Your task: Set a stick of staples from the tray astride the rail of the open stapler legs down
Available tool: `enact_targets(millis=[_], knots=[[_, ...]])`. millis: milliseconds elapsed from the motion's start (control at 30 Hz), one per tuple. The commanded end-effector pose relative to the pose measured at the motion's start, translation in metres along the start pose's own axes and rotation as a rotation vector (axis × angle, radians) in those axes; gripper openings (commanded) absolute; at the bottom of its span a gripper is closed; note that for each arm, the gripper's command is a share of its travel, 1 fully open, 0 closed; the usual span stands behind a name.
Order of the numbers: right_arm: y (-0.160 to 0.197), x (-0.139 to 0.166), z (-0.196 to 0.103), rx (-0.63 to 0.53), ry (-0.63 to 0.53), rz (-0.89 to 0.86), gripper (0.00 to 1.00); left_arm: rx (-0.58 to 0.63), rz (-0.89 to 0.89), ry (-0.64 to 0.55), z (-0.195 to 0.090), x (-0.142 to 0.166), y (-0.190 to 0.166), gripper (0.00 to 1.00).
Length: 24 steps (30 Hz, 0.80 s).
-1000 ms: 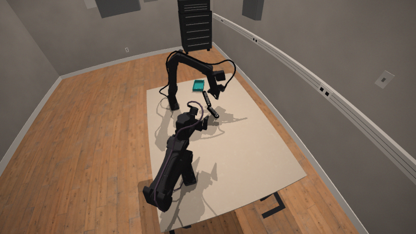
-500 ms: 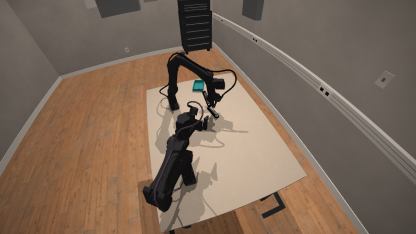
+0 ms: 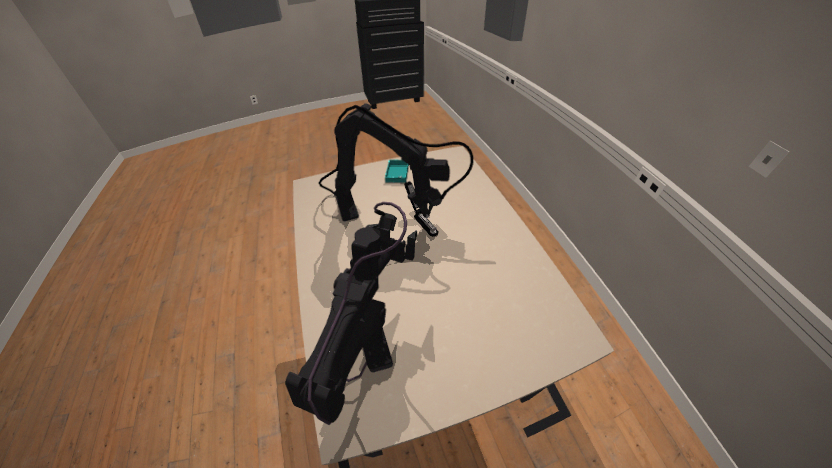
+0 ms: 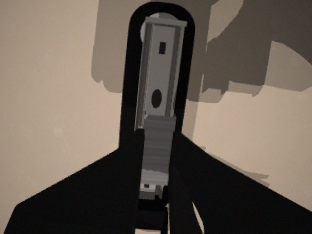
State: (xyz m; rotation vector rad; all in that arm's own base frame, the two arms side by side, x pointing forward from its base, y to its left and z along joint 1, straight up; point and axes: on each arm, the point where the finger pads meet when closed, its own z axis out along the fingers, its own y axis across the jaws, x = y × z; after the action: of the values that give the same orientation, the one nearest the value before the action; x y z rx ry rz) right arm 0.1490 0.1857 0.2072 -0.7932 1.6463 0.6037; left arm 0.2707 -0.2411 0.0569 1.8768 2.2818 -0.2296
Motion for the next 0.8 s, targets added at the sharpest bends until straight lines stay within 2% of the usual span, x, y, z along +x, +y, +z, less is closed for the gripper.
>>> enact_targets(millis=[0, 67, 167, 767], knots=[[-0.001, -0.005, -0.003, 0.001, -0.020, 0.004, 1.00, -0.008, 0.016, -0.029, -0.003, -0.007, 0.001, 0.06], [-0.001, -0.005, -0.003, 0.001, -0.020, 0.004, 1.00, -0.022, 0.025, -0.060, -0.002, -0.020, 0.006, 0.06], [-0.001, -0.005, -0.003, 0.001, -0.020, 0.004, 1.00, 0.013, 0.014, -0.019, 0.013, -0.007, -0.003, 0.06], [-0.001, -0.005, -0.003, 0.001, -0.020, 0.004, 1.00, -0.008, 0.017, -0.038, 0.009, -0.004, 0.002, 0.06]])
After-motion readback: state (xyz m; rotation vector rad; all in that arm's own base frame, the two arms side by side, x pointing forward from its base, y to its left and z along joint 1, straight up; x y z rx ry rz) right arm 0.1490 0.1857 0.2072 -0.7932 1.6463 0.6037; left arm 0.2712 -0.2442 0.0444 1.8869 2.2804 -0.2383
